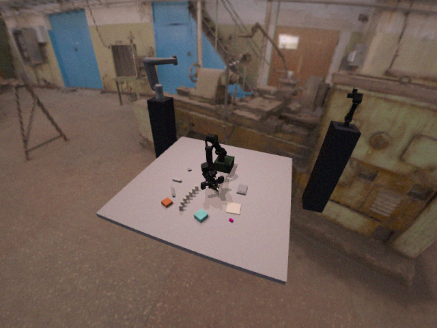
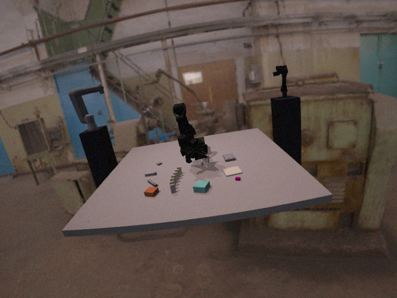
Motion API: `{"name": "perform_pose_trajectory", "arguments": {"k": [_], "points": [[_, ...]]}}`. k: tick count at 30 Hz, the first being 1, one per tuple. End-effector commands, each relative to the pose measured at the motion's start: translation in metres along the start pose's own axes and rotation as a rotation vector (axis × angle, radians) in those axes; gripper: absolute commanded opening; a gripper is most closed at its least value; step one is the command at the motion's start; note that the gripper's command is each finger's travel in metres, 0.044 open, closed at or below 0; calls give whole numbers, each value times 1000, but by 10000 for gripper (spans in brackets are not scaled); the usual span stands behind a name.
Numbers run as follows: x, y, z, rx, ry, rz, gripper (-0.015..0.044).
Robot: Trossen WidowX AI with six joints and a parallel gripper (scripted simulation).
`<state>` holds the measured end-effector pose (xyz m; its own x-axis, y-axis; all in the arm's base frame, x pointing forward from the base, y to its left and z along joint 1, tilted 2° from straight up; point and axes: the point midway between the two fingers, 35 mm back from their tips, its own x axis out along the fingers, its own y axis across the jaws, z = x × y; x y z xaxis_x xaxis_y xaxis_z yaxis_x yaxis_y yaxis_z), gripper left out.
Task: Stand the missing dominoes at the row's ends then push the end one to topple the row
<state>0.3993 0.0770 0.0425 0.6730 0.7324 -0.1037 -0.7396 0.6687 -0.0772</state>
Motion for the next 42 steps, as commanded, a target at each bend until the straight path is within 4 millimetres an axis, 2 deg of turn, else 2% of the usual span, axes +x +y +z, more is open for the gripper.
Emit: {"name": "perform_pose_trajectory", "arguments": {"k": [1, 16, 28, 42], "points": [[4, -1, -12, -18, 0, 6, 23], [11, 4, -59, -48, 13, 20, 23], [11, 5, -61, -50, 14, 20, 23], [11, 5, -61, -50, 14, 20, 390]]}}
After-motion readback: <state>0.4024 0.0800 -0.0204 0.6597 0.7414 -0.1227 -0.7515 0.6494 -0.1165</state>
